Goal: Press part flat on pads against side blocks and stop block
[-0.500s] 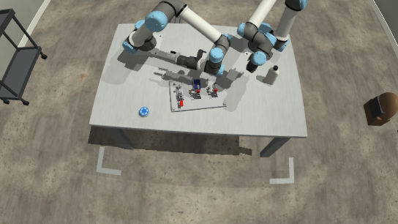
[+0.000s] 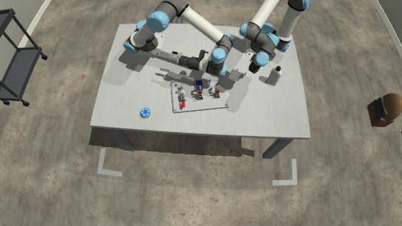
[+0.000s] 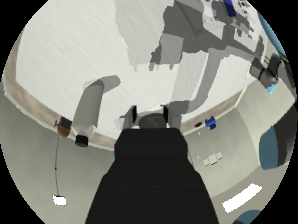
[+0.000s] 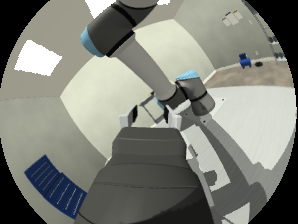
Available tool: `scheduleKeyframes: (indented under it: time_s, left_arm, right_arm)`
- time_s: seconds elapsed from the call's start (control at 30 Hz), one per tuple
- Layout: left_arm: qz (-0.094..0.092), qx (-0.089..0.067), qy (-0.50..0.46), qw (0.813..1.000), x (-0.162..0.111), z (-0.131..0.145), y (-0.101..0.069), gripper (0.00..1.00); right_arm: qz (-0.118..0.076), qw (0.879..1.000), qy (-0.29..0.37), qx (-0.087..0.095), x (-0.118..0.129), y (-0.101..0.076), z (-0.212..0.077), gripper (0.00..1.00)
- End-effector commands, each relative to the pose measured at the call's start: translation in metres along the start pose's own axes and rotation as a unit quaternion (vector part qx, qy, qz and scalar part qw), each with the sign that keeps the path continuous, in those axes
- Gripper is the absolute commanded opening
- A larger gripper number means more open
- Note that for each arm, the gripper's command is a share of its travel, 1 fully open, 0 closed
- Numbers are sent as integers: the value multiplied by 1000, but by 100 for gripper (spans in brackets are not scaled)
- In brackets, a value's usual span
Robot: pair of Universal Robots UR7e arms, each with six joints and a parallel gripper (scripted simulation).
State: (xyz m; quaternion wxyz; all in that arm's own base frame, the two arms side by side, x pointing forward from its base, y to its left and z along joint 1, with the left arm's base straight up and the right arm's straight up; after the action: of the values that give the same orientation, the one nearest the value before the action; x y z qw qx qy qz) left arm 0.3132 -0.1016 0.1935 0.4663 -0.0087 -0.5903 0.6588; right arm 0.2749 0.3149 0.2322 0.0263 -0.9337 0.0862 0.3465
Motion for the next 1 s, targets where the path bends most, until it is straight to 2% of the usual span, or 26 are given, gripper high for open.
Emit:
scheduleKeyframes:
  time_s: [0.0,0.3,0.6,0.8,0.97]
  left_arm:
    - [1,0,0,1000,0,0,0,100]
    - [1,0,0,1000,0,0,0,100]
    - [1,0,0,1000,0,0,0,100]
    - [1,0,0,1000,0,0,0,100]
    - [1,0,0,1000,0,0,0,100]
  right_arm:
    - [0,1000,0,0,0,0,0,100]
    - [0,1000,0,2,1,1,-1,100]
    - [4,1000,0,12,5,5,-4,100]
    - [10,999,-1,31,14,14,-11,100]
    - [18,998,-1,55,24,25,-18,100]
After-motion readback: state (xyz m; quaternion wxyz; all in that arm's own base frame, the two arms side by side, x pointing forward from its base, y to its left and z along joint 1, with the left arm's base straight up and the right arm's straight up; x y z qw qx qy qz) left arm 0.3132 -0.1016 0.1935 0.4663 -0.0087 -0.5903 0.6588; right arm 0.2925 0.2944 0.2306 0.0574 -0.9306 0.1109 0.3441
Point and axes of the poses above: on each arm, the point where the finger pads meet when closed, its own y axis out along the fingers, its own z axis across the jaws, x = y × z, the point moved 6 cm from there along -y, back along the fingers, and after that the axes turned 11 degrees about y, right-handed, at the moved point
